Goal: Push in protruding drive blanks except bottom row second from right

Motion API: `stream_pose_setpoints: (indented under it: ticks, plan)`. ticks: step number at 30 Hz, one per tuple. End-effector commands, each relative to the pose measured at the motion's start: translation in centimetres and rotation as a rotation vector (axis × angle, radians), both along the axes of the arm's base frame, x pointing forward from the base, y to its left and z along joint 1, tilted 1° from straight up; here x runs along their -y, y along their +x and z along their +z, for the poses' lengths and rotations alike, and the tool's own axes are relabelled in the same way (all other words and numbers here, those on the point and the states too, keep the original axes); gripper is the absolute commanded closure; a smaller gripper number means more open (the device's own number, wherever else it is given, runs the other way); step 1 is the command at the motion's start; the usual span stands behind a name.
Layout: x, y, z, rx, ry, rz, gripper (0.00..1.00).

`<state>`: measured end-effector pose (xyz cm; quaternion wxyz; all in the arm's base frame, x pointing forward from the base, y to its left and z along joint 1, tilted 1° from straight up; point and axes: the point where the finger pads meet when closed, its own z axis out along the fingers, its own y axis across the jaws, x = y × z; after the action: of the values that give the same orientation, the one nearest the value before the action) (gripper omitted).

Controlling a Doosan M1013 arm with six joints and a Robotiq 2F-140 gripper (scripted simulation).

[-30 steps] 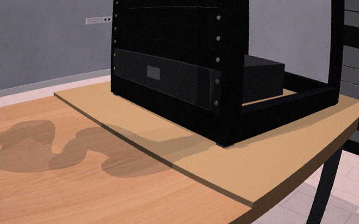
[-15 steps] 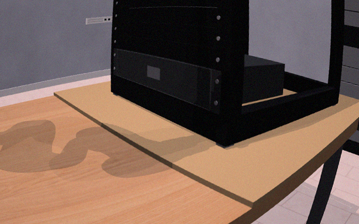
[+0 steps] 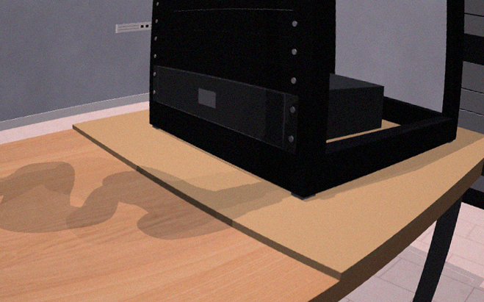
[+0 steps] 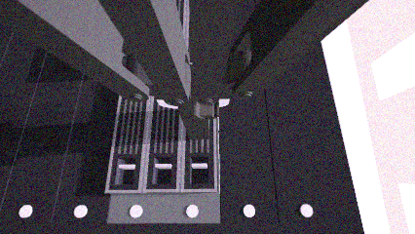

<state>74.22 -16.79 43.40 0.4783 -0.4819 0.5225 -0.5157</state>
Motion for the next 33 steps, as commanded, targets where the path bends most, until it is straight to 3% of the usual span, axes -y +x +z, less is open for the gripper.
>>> stream_pose_setpoints:
  ticks: [1,21,33]
  plan:
    - [0.0,0.0,0.1,0.001,0.0,0.0,0.9]
    - [0.0,-0.5,0.1,0.001,0.0,0.0,0.9]
    - [-0.5,-6.7,0.2,0.001,0.0,0.0,0.9]
